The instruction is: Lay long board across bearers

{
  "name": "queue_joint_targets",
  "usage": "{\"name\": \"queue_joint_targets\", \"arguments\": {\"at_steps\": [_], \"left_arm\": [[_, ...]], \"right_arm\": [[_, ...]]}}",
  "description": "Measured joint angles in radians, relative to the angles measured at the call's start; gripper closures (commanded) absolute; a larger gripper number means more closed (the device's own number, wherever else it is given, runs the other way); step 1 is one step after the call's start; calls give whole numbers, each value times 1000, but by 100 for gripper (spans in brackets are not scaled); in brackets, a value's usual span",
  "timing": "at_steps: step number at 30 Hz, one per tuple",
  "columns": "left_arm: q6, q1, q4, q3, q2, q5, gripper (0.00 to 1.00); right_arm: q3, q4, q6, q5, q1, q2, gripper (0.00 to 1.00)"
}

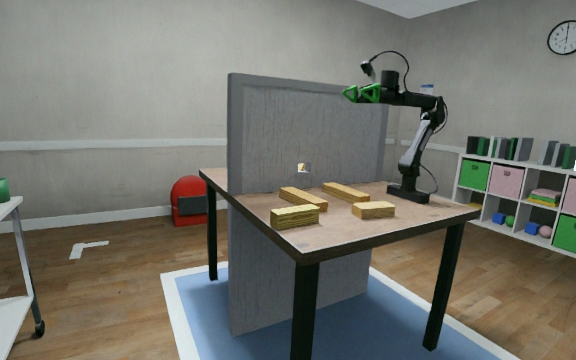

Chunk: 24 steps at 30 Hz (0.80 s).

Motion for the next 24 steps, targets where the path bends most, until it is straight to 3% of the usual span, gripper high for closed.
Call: {"name": "queue_joint_targets", "arguments": {"at_steps": [24], "left_arm": [[0,0,0,0,0,0,0]], "right_arm": [[-15,95,4,-2,4,39,100]]}}
